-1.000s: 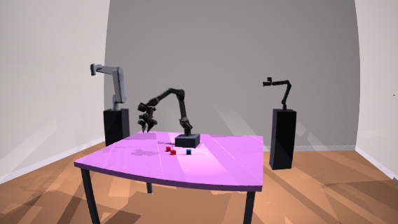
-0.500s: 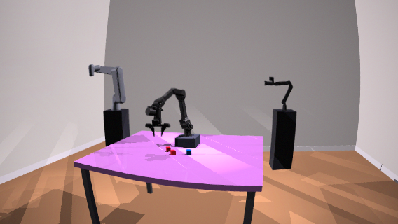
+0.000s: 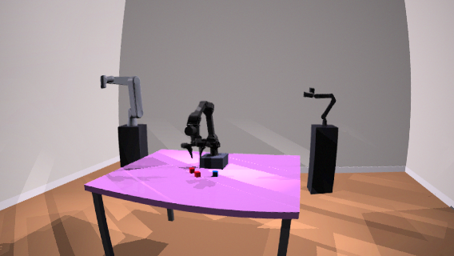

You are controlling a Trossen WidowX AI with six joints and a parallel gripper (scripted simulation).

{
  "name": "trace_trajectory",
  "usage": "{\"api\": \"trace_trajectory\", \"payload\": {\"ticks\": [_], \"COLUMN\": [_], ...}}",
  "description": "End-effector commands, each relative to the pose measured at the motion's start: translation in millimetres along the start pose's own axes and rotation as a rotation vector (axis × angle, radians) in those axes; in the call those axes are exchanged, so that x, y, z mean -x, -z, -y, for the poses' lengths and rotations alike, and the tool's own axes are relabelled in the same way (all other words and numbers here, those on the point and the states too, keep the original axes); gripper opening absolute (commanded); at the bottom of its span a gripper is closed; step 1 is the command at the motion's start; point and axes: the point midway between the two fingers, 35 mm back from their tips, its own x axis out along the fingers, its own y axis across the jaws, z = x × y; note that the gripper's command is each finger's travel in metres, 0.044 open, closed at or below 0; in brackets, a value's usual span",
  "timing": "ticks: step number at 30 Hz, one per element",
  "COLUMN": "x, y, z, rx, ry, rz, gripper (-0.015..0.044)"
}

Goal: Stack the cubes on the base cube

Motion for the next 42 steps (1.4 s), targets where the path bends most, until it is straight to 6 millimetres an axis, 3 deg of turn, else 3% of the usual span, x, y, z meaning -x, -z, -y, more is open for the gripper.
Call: {"api": "trace_trajectory", "payload": {"ticks": [1,5,11,42], "x": [-0.6,-7.5,-61.3,-108.2], "y": [-2.7,-3.0,-0.9,0.8], "z": [-5.0,-4.5,-5.0,-5.2], "rx": [0.05,0.05,0.05,0.05], "ry": [0.0,0.0,0.0,0.0], "rz": [-0.029,-0.029,-0.029,-0.029], "gripper": [0.0265,0.0265,0.0265,0.0265]}}
